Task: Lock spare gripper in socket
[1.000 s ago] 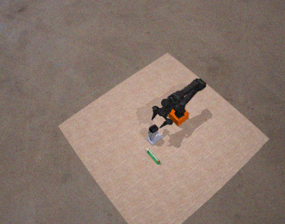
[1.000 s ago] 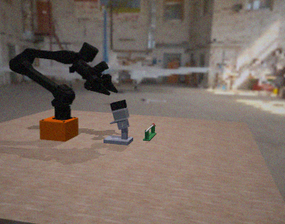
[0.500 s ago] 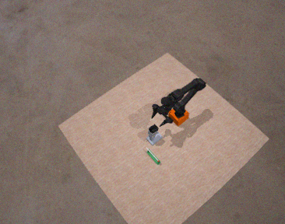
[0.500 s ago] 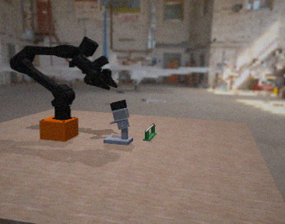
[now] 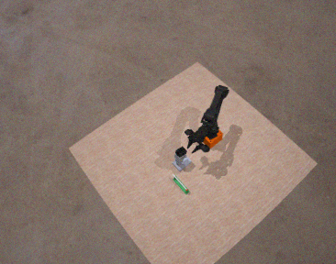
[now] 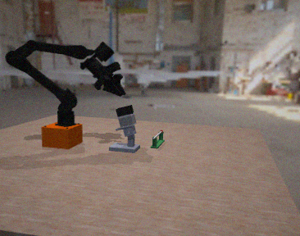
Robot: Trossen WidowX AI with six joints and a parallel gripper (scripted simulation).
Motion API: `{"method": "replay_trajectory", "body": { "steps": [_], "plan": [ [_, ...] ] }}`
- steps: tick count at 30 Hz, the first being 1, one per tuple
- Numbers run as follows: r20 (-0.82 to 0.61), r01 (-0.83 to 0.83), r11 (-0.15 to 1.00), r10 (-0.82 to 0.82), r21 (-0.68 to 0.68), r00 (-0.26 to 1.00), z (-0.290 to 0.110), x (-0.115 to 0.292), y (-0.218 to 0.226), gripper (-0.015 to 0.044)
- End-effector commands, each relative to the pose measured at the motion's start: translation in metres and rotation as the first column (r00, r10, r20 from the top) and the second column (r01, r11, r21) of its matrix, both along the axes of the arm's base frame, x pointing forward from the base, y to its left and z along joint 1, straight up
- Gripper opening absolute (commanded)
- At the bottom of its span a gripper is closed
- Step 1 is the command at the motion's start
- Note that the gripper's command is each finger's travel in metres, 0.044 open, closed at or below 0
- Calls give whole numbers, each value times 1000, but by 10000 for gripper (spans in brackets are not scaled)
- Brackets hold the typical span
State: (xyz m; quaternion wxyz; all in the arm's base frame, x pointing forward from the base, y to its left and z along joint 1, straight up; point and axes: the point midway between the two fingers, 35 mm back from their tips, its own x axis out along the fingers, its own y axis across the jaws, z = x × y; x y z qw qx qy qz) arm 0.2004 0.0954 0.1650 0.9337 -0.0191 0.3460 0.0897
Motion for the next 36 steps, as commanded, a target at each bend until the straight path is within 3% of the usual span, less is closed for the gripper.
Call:
{"method": "replay_trajectory", "body": {
  "steps": [1,8,14,19,23,27,31,36],
  "plan": [
    [16,7,1000,-7,-4,1000,5,-8,22,180],
    [94,-13,1000,13,3,996,14,-31,60,180],
    [103,-22,1000,22,-7,994,16,-33,65,180],
    [0,-167,936,176,-310,984,25,-12,81,180],
    [-160,-335,791,295,-512,942,26,12,95,180],
    [-356,-521,596,381,-612,853,20,40,107,180],
    [-555,-702,381,432,-602,711,6,72,114,180],
    [-760,-881,118,462,-459,458,-21,110,114,180]
  ]
}}
